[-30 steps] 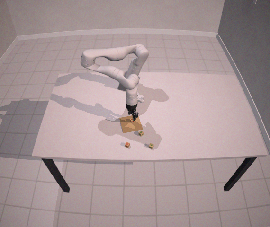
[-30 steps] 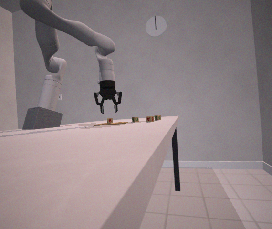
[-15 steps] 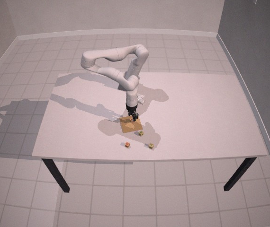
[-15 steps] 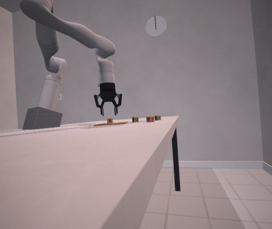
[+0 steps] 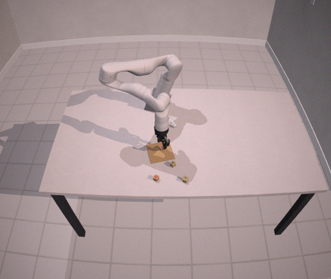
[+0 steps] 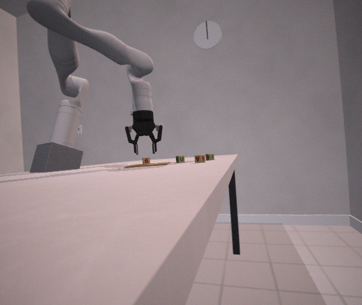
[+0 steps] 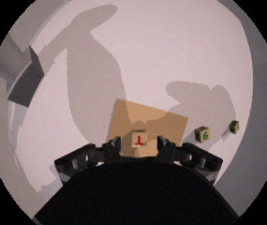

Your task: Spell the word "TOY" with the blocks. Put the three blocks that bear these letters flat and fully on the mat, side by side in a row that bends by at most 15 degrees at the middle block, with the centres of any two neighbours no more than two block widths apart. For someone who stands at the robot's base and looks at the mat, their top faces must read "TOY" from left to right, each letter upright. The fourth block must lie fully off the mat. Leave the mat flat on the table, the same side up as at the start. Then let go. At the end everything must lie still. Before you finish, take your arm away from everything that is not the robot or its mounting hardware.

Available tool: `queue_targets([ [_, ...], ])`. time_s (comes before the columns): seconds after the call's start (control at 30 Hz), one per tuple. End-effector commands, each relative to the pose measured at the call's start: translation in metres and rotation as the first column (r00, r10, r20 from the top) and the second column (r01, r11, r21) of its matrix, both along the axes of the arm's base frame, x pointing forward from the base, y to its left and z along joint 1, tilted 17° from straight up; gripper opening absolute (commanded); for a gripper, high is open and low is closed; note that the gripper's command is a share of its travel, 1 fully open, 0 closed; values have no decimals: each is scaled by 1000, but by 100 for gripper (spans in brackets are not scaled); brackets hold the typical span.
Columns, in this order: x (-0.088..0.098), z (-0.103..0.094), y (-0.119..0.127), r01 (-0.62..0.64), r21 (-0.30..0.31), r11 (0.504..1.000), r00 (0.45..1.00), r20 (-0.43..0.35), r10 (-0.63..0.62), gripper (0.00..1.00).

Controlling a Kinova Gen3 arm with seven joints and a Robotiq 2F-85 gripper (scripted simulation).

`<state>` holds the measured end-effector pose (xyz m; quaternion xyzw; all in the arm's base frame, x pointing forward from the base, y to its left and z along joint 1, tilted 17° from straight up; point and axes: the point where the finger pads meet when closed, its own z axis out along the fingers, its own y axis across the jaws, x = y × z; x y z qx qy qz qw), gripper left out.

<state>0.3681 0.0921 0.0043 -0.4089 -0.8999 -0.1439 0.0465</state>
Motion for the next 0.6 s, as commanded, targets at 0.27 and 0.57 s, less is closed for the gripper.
queue_targets([
  [0.27, 1, -6, 2, 0, 0, 1000, 1000, 1, 0, 62],
  [0.57, 1, -21, 6, 0, 0, 1000, 1000, 1, 0, 62],
])
